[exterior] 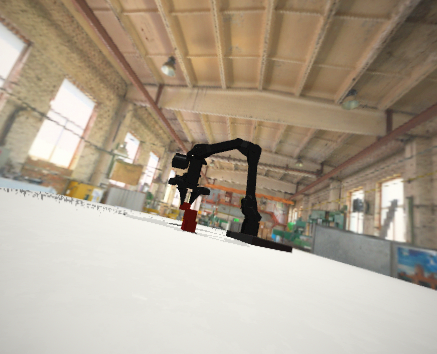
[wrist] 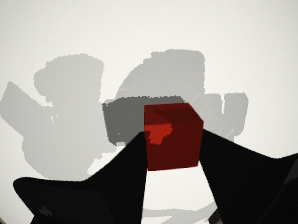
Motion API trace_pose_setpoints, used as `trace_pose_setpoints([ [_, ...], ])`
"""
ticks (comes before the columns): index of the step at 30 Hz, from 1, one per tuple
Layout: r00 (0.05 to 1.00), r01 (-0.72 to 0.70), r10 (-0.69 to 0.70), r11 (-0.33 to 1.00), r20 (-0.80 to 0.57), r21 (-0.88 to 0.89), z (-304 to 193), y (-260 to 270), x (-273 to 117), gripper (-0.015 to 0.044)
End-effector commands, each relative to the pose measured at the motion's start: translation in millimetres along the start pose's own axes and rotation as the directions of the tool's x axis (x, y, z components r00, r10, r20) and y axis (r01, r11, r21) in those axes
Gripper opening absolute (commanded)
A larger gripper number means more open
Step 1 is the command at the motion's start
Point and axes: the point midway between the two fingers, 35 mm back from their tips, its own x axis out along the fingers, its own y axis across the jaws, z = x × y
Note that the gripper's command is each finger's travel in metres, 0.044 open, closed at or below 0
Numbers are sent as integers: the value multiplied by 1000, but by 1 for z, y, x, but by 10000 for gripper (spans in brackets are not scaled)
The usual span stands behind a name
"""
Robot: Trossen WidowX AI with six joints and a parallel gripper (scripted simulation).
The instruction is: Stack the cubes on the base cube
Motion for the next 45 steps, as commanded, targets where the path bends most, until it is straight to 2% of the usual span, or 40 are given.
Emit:
trace_pose_setpoints([
  [1,1000,-4,4,1000,7,6,0,0,-17,105],
  [13,1000,-4,4,1000,6,0,-3,-3,-45,105],
  [24,1000,-12,17,934,10,-358,-29,18,-45,105],
  [34,1000,-13,26,753,9,-658,-55,36,-45,105],
  [45,999,-9,31,449,5,-893,-86,50,-43,105],
])
